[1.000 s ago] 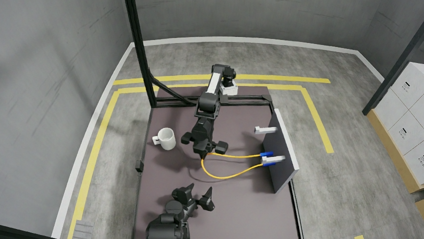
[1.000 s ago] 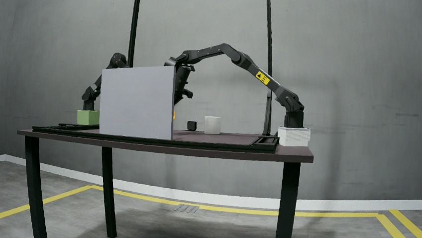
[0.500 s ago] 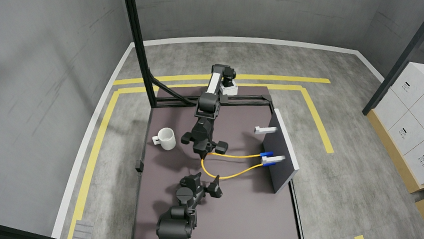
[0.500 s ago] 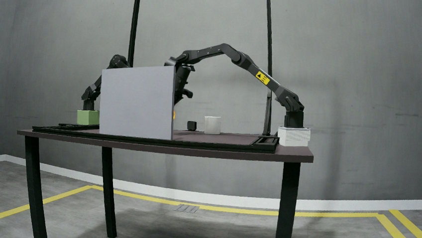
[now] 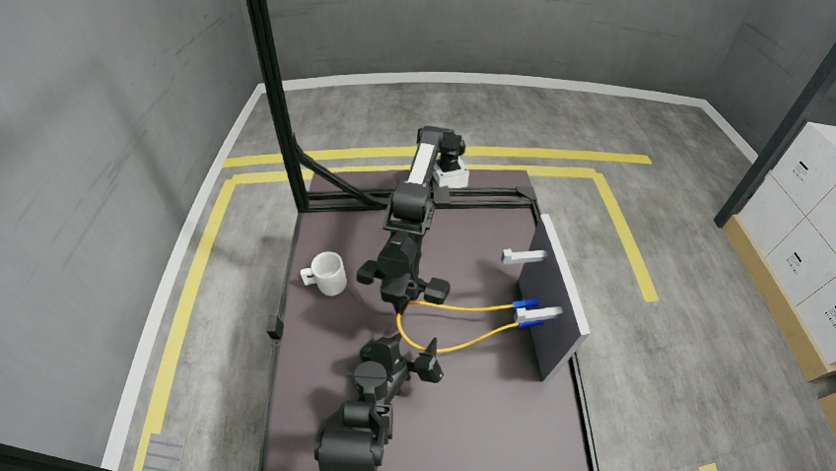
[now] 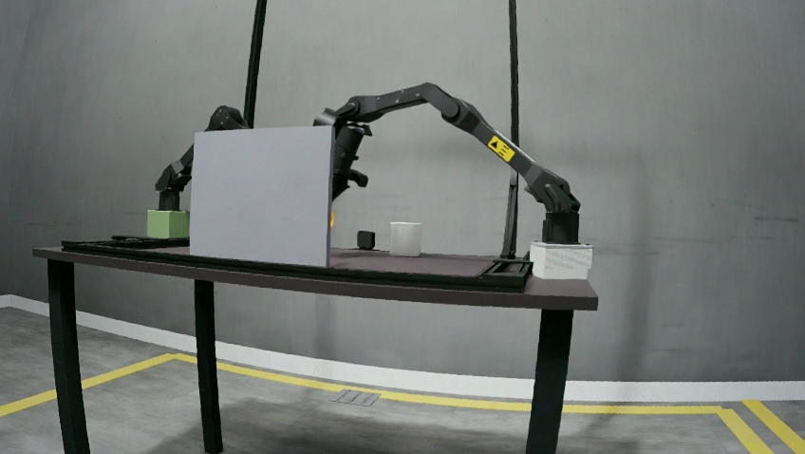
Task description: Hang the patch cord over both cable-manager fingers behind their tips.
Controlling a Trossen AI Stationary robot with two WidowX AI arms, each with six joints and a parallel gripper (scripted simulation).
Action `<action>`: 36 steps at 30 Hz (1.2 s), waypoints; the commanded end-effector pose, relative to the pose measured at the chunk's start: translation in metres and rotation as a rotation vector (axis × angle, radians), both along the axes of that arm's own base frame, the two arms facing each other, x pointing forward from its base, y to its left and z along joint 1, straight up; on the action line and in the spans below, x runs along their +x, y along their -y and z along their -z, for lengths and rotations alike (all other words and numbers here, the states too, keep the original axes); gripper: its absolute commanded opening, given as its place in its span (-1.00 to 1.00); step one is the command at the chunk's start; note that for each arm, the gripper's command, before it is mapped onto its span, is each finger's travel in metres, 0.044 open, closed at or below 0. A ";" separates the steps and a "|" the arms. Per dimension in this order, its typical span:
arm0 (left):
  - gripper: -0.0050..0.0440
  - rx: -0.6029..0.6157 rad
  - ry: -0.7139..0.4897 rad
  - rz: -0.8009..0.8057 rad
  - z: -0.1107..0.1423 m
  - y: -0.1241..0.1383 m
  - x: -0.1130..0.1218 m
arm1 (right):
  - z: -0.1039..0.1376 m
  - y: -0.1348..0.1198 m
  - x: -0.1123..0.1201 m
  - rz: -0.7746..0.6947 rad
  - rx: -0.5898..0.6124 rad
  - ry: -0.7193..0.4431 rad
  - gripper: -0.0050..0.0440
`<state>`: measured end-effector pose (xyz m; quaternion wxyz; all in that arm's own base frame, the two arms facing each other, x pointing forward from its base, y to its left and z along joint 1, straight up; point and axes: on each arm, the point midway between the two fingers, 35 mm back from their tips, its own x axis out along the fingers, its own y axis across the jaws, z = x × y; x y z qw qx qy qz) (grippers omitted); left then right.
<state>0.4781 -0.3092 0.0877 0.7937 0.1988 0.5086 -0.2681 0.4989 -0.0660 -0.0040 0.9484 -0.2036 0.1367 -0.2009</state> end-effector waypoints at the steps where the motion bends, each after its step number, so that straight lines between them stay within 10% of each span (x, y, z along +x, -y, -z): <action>1: -0.71 -0.017 0.028 -0.001 -0.016 0.001 0.002 | -0.014 0.001 0.007 0.001 -0.005 0.032 1.00; 5: -0.71 -0.017 0.028 -0.001 -0.016 0.001 0.002 | -0.014 0.001 0.007 0.001 -0.005 0.033 1.00; 24: -0.71 -0.017 0.028 -0.001 -0.016 0.001 0.002 | -0.012 0.001 0.005 0.001 -0.002 0.028 -0.67; 36: -0.71 -0.017 0.028 -0.001 -0.016 0.001 0.002 | -0.012 0.001 0.005 0.001 -0.002 0.028 -0.70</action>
